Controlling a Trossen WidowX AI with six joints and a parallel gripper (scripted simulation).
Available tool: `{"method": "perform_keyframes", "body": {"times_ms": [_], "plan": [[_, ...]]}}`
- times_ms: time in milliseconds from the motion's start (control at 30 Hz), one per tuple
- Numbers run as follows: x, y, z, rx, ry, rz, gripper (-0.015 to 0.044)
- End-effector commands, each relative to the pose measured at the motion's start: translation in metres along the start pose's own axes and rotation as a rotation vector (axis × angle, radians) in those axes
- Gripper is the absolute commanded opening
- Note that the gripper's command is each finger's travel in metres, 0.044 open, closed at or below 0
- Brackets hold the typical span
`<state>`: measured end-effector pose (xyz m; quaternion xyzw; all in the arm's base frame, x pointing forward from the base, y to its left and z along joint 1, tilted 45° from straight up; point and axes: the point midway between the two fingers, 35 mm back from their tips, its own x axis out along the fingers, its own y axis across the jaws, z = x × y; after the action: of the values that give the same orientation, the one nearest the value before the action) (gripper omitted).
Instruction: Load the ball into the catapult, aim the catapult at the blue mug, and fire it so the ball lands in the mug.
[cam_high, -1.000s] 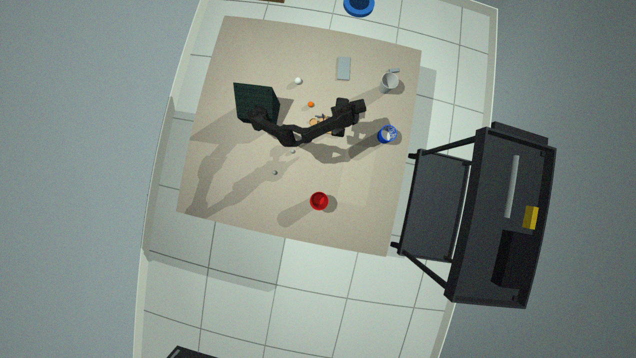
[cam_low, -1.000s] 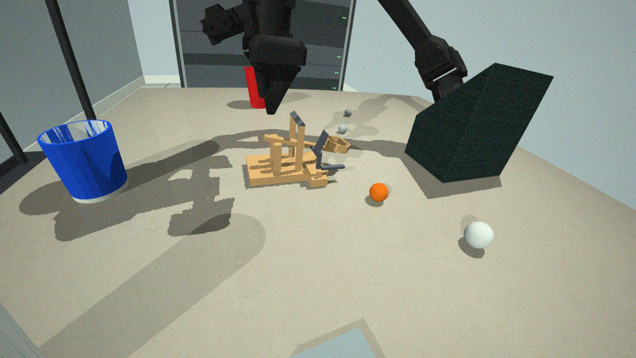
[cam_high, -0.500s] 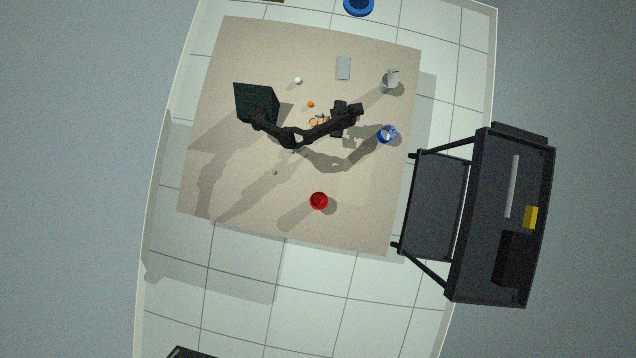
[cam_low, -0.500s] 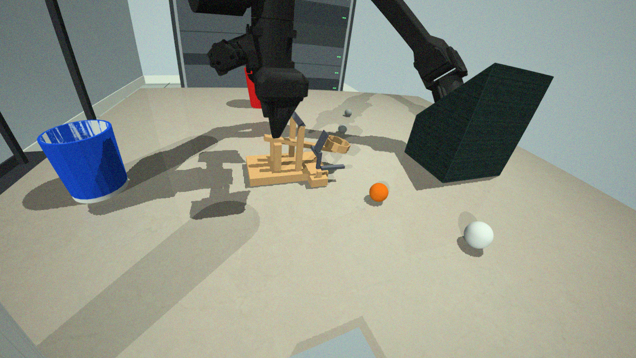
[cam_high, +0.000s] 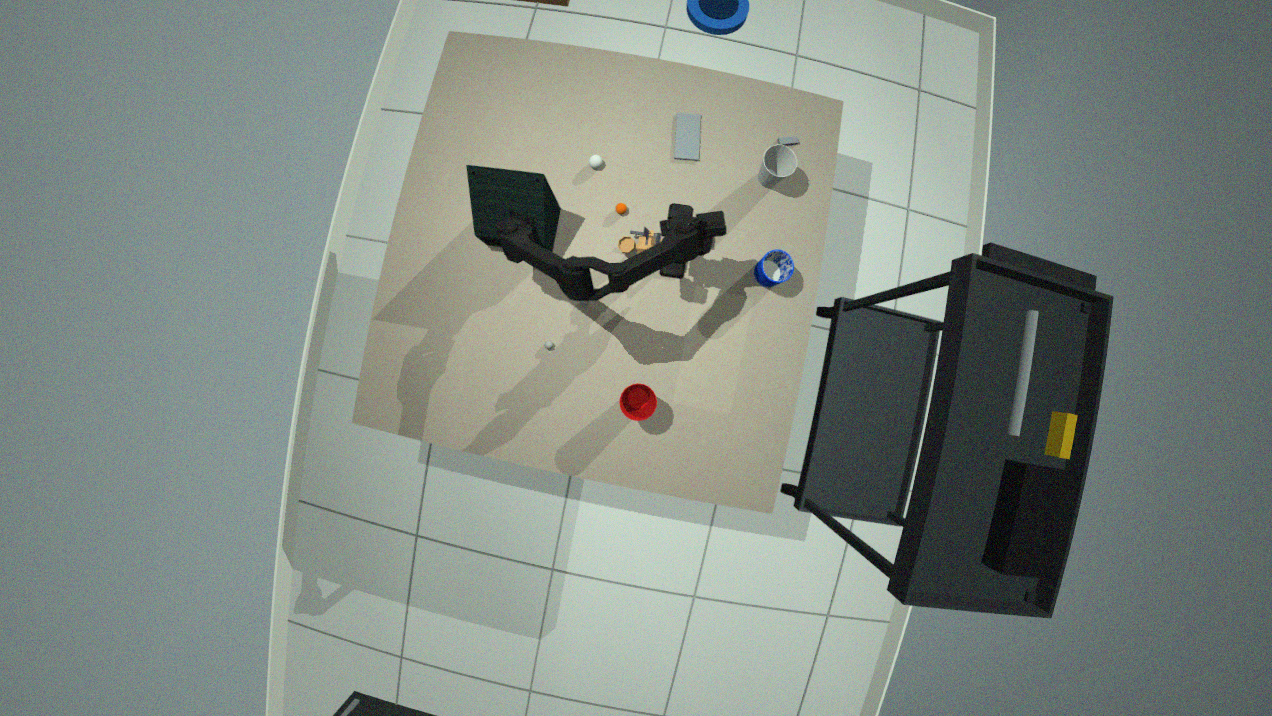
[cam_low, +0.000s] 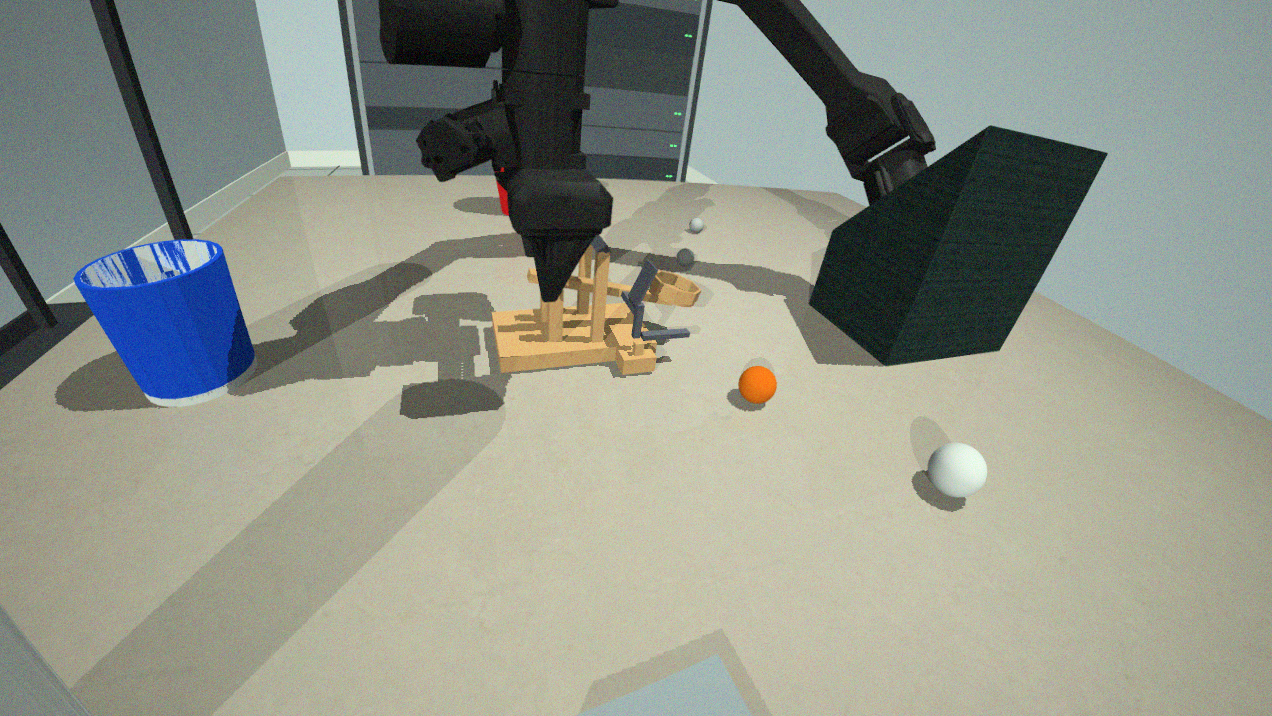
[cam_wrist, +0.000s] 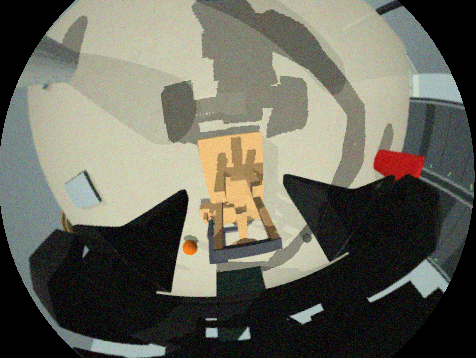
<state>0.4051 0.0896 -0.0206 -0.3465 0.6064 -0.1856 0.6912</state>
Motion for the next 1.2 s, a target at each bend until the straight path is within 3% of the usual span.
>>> {"method": "perform_keyframes", "body": {"times_ms": [0, 800, 1167], "plan": [[0.01, -0.002, -0.002, -0.005, 0.008, -0.004, 0.044], [0.041, -0.002, -0.003, -0.005, 0.008, -0.007, 0.044], [0.038, -0.001, -0.001, 0.001, 0.003, -0.003, 0.0151]]}}
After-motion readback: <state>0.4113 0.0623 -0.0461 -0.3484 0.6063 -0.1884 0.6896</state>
